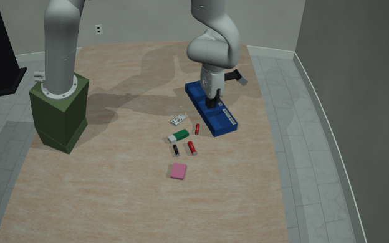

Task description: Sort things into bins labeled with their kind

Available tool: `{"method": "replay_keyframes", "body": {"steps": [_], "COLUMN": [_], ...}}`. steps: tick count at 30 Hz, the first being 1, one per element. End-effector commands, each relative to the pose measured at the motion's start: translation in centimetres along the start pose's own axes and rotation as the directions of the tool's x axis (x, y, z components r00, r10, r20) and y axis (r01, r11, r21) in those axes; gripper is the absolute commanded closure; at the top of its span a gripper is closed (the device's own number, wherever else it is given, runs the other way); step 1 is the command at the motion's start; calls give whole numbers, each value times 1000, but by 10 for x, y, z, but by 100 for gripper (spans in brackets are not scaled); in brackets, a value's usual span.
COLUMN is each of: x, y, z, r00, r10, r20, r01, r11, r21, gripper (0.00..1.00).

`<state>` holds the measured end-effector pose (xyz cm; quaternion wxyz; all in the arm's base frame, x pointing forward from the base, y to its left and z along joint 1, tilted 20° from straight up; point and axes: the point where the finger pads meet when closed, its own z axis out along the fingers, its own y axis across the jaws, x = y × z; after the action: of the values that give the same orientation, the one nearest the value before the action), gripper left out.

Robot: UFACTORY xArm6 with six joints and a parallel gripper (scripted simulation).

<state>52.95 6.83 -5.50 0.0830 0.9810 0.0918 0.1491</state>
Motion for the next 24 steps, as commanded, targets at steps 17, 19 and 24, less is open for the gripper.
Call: {"method": "replay_keyframes", "body": {"steps": [17, 19, 24], "x": [2, 2, 2], "y": [0, 0, 0], "z": [-1, -1, -8], "r00": [1000, 1000, 1000], "r10": [0, 0, 0], "r20": [-3, -3, -3], "r01": [0, 0, 0], "r11": [1000, 1000, 1000], "r21": [0, 0, 0], "gripper": [93, 93, 93]}}
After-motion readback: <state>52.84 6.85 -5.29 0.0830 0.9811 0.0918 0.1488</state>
